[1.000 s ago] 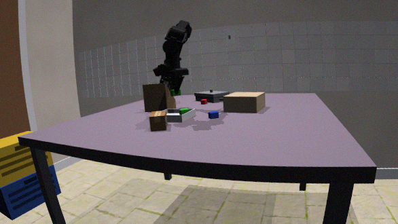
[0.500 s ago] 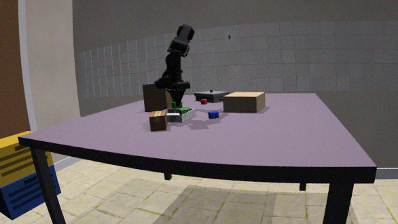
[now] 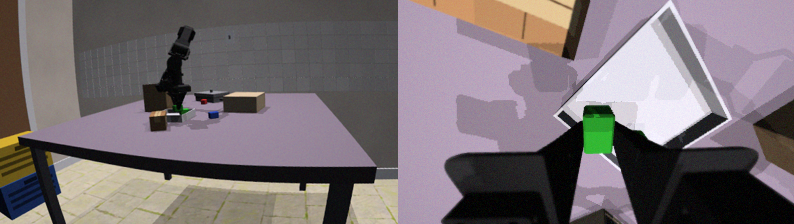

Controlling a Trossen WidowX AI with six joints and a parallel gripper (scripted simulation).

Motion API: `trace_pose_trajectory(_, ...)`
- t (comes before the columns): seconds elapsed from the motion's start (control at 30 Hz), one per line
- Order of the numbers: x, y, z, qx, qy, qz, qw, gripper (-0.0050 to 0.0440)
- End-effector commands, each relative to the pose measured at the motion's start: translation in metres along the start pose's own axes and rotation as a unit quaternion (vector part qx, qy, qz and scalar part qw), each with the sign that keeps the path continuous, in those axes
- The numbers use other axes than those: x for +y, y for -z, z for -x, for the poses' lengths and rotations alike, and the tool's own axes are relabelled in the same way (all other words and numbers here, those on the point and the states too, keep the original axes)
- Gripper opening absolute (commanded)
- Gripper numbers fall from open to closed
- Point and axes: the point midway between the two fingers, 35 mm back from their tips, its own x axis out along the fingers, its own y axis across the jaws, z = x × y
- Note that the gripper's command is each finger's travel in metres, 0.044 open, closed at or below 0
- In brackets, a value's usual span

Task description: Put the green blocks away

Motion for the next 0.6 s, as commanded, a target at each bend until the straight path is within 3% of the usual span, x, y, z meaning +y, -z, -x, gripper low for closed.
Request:
trace_pose_trajectory(0.0, -0.0078, -0.0009, -0.0165, 0.004, 0.016, -0.007, 1.000, 0.0000)
trace_pose_trajectory(0.57, -0.0079, -0.0008, -0.0205, 0.004, 0.016, -0.007, 1.000, 0.0000)
